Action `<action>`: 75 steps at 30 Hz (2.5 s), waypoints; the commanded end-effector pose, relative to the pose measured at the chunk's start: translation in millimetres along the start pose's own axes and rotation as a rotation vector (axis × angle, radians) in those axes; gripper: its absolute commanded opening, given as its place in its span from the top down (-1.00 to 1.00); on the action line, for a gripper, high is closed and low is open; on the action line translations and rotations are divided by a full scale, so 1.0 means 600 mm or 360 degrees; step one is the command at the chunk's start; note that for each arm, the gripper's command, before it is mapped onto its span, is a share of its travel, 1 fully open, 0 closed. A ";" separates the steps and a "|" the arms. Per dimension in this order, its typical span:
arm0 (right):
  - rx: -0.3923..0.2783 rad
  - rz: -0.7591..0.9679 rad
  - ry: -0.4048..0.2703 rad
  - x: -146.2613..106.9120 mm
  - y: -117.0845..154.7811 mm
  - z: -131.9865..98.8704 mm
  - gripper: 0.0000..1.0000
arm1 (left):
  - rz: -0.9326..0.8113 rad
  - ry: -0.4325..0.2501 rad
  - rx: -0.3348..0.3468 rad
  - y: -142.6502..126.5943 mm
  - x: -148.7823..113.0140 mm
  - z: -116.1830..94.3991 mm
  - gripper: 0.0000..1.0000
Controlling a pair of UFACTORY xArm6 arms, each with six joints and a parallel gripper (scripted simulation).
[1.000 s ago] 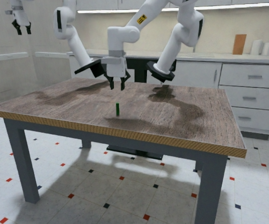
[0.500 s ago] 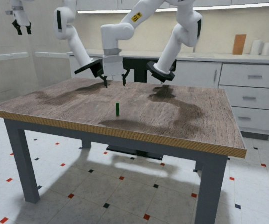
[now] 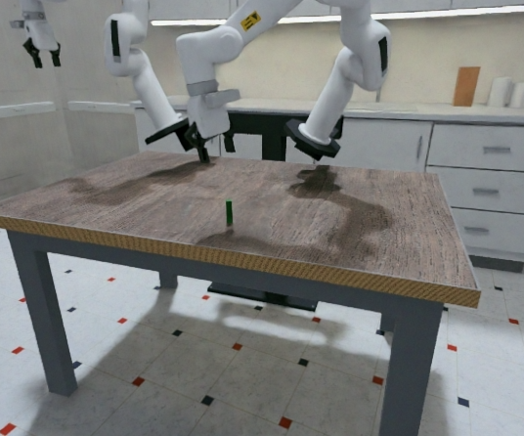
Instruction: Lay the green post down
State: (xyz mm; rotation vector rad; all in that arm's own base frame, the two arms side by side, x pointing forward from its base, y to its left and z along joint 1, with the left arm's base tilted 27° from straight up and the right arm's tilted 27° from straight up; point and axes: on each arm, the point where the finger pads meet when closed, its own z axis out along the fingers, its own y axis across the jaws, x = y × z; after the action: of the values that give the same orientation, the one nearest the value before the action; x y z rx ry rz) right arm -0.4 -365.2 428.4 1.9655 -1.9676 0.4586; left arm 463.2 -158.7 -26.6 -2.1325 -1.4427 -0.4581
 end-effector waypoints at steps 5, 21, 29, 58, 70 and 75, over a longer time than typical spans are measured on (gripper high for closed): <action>0.0000 0.0000 0.0008 0.002 0.000 -0.003 -1.00 | -0.0721 0.0131 0.0081 -0.002 -0.012 -0.030 -1.00; 0.0000 0.0000 0.0008 0.002 0.000 -0.003 -1.00 | -0.1391 0.0277 0.0164 -0.001 -0.015 -0.017 -1.00; 0.0000 0.0000 0.0008 0.002 0.000 -0.003 -1.00 | -0.1391 0.0277 0.0164 0.018 -0.033 0.116 -1.00; 0.0000 0.0000 0.0008 0.002 0.000 -0.003 -1.00 | -0.1391 0.0277 0.0164 0.011 -0.029 0.189 -1.00; 0.0000 0.0000 0.0008 0.002 0.000 -0.003 -1.00 | -0.1391 0.0277 0.0164 0.013 -0.028 0.187 -1.00; 0.0000 0.0000 0.0008 0.002 0.000 -0.003 -1.00 | -0.1391 0.0277 0.0164 0.014 -0.028 0.186 -1.00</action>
State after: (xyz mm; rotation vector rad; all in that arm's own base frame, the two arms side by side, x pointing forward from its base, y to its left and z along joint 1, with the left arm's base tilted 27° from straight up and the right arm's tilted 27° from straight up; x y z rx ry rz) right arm -0.4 -365.2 428.4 1.9655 -1.9676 0.4586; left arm 461.5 -106.2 -129.5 -1.2447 -2.1754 -0.8224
